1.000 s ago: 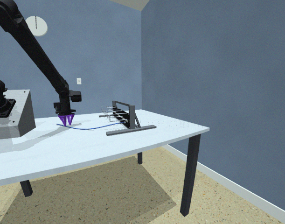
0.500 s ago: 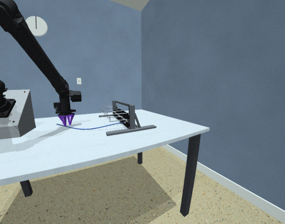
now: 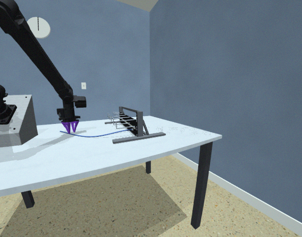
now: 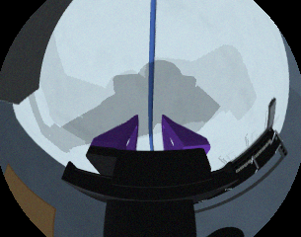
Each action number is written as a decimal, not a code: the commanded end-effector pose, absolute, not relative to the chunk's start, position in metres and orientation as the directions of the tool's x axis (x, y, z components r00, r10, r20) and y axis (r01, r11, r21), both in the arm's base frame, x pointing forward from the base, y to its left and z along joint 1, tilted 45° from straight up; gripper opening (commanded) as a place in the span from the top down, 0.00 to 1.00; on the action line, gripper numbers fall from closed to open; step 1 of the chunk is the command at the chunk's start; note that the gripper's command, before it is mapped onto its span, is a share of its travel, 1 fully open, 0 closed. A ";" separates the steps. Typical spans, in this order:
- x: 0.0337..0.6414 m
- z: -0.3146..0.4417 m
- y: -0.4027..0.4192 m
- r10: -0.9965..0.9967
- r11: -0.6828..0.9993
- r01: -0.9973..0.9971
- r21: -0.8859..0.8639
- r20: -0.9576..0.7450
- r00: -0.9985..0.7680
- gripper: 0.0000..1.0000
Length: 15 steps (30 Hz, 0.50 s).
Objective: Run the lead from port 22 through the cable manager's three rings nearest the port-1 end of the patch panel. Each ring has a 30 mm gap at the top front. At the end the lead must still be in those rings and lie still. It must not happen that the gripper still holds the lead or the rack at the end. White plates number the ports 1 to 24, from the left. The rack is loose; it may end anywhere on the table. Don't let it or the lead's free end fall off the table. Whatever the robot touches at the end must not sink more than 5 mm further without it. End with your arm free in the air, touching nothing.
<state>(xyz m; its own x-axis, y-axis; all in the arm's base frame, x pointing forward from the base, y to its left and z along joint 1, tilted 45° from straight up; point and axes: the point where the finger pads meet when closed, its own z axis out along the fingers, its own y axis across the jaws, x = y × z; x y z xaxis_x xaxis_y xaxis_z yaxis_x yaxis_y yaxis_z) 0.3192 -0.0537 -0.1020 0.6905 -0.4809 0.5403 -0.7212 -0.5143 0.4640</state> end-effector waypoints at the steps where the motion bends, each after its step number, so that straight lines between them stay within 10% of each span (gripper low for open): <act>1: 0.331 -0.096 -0.055 -0.488 -0.515 -0.737 0.438 0.557 0.672 0.68; 15: 0.333 -0.096 -0.054 -0.487 -0.516 -0.737 0.436 0.558 0.671 0.68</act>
<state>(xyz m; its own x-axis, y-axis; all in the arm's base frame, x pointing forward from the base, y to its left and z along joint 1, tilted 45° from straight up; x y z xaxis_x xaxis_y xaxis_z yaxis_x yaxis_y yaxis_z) 0.3192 -0.0539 -0.1020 0.6907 -0.4809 0.5401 -0.7211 -0.5142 0.4643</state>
